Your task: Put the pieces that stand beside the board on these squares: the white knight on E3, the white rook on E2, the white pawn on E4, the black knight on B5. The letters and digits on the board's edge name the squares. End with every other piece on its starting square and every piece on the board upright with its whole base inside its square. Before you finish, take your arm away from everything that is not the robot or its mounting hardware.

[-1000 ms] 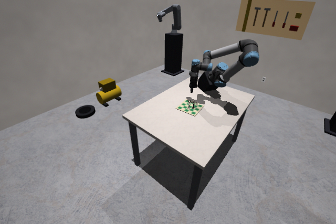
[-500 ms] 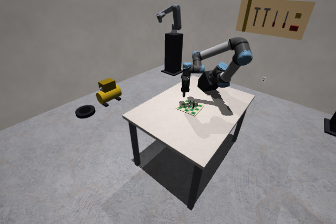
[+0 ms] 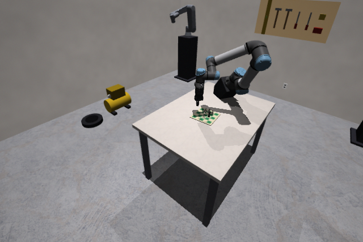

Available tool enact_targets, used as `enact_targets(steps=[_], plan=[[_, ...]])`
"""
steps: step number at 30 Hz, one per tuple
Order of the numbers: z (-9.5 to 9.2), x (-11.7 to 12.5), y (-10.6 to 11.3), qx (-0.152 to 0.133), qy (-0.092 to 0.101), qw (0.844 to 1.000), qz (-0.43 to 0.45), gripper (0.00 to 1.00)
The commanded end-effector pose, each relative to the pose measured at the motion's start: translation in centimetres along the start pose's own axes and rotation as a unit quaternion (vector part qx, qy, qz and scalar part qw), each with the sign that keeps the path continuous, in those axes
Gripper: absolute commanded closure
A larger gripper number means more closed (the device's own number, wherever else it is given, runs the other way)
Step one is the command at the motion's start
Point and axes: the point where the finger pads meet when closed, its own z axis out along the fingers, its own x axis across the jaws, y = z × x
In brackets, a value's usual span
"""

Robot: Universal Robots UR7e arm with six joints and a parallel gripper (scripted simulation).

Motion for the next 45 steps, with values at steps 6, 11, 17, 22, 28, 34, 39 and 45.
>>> enact_targets(steps=[6, 11, 17, 22, 28, 34, 39, 45], plan=[[0.7, -0.1, 0.0, 0.000, 0.000, 1.000, 0.000, 1.00], [1.6, -0.1, 0.0, 0.000, 0.000, 1.000, 0.000, 1.00], [4.2, -0.1, 0.0, 0.000, 0.000, 1.000, 0.000, 1.00], [6.7, -0.1, 0.0, 0.000, 0.000, 1.000, 0.000, 1.00], [8.2, -0.2, 0.0, 0.000, 0.000, 1.000, 0.000, 1.00], [9.4, -0.2, 0.0, 0.000, 0.000, 1.000, 0.000, 1.00], [9.5, -0.2, 0.0, 0.000, 0.000, 1.000, 0.000, 1.00], [9.5, -0.2, 0.0, 0.000, 0.000, 1.000, 0.000, 1.00]])
